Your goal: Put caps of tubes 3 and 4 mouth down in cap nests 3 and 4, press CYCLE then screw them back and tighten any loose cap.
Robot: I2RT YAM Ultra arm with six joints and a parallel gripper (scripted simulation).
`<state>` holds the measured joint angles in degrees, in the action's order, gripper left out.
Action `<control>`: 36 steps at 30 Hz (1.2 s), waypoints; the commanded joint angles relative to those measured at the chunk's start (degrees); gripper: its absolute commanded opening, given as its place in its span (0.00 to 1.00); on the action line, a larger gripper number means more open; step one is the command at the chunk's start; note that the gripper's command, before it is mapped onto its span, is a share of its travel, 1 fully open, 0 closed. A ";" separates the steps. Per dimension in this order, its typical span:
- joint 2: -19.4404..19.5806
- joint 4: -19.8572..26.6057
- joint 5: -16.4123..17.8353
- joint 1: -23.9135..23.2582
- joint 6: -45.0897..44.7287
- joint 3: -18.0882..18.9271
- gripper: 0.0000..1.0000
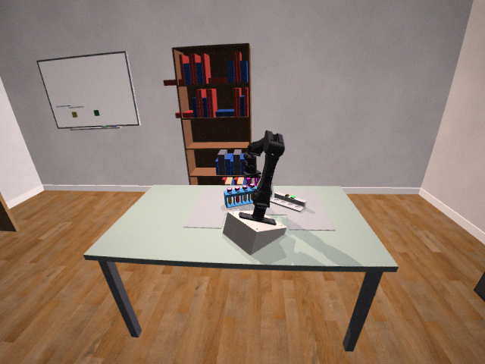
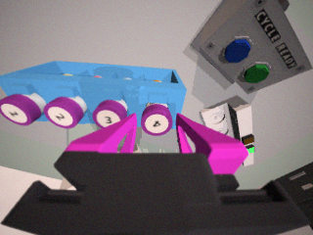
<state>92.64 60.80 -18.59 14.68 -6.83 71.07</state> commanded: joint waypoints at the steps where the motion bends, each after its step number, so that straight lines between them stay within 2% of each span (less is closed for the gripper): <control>1: -0.38 0.01 0.00 0.25 -11.77 0.79 0.49; 5: -0.37 0.03 0.00 0.26 -15.51 0.82 0.49; 10: -0.34 0.07 0.00 0.22 -15.55 0.90 0.49; 11: -0.34 0.07 0.00 0.22 -15.55 0.90 0.00; 25: -0.34 0.07 0.01 0.21 -15.56 0.90 0.00; 36: -0.31 -0.06 0.01 0.18 5.41 0.81 0.00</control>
<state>92.64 60.86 -18.59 14.68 -8.88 71.07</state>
